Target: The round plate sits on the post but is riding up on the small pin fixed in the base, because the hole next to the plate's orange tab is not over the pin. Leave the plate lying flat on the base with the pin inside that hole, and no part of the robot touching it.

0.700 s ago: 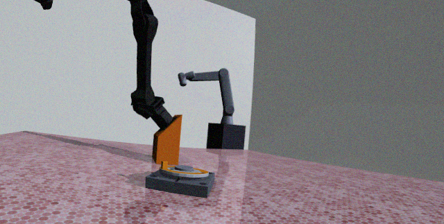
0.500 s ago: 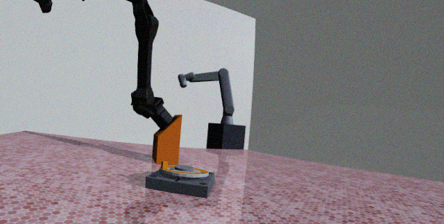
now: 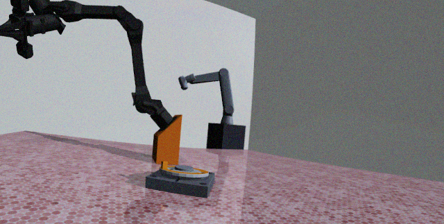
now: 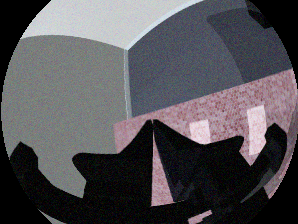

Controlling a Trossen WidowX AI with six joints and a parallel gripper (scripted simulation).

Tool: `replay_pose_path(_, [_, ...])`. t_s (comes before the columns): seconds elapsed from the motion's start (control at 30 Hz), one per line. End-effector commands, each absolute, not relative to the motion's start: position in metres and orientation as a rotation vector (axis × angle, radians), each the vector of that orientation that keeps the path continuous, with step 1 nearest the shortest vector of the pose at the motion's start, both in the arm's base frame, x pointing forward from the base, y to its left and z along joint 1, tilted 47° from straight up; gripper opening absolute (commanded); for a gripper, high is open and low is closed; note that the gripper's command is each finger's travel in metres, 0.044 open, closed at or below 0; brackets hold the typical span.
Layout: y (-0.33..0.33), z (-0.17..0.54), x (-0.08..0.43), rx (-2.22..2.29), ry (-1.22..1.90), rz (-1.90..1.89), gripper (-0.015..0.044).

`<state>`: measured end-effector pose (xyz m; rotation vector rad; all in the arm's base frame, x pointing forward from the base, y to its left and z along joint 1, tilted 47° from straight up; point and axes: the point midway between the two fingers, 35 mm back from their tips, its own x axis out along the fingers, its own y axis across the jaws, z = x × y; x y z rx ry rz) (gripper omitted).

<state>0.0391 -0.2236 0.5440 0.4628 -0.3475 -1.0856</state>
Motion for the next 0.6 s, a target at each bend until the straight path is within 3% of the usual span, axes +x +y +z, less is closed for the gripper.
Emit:
replay_pose_path(0.0, [-0.262,0.5,0.053,0.615,-0.268,-1.07,0.0])
replay_pose_path(0.3, [-0.314,0.384,0.124,0.827,0.057,-1.064,0.0])
replay_pose_path(0.57, [-0.302,0.274,0.198,0.841,0.465,-1.058,0.0])
